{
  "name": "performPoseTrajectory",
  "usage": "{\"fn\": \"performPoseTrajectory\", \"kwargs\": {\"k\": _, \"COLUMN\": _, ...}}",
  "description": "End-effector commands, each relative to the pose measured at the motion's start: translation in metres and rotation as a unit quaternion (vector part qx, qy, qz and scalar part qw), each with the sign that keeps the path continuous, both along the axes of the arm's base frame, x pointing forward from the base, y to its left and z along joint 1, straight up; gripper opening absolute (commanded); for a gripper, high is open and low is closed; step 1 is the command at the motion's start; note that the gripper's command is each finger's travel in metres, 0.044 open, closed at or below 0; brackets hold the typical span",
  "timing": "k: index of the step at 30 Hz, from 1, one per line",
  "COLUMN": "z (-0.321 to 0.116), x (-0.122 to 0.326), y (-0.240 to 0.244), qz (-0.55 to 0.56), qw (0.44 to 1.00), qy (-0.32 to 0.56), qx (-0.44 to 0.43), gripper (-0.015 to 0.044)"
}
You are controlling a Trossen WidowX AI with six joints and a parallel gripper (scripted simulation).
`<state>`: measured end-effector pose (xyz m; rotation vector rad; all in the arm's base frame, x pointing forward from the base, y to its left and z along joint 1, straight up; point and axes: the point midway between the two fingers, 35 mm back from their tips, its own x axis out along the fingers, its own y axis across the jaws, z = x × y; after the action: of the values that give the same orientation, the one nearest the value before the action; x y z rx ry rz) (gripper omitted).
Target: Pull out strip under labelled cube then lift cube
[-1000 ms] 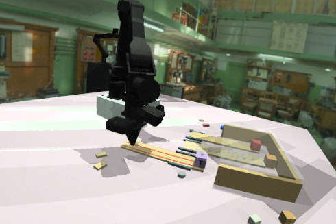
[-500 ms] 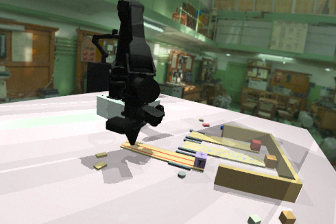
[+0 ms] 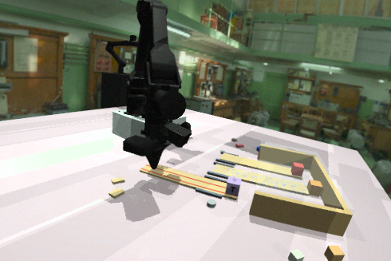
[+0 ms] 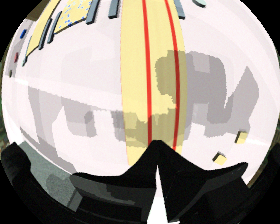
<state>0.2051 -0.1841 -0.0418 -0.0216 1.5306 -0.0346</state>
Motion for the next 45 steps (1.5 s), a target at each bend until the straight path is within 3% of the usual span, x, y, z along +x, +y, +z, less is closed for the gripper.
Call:
{"fn": "performPoseTrajectory", "kwargs": {"k": 1, "z": 0.010, "x": 0.000, "y": 0.000, "qz": -0.001, "qw": 1.000, "qy": 0.005, "qx": 0.002, "gripper": 0.0000}}
{"fn": "performPoseTrajectory", "kwargs": {"k": 8, "z": 0.041, "x": 0.000, "y": 0.000, "qz": 0.000, "qw": 1.000, "qy": 0.012, "qx": 0.008, "gripper": 0.0000}}
{"fn": "performPoseTrajectory", "kwargs": {"k": 12, "z": 0.040, "x": 0.020, "y": 0.001, "qz": 0.051, "qw": 0.999, "qy": 0.012, "qx": 0.006, "gripper": 0.0105}}
{"fn": "performPoseTrajectory", "kwargs": {"k": 25, "z": 0.043, "x": 0.065, "y": 0.007, "qz": 0.054, "qw": 0.998, "qy": 0.011, "qx": 0.007, "gripper": 0.0440}}
{"fn": "performPoseTrajectory", "kwargs": {"k": 45, "z": 0.051, "x": 0.130, "y": 0.011, "qz": 0.054, "qw": 0.998, "qy": 0.008, "qx": 0.007, "gripper": 0.0440}}
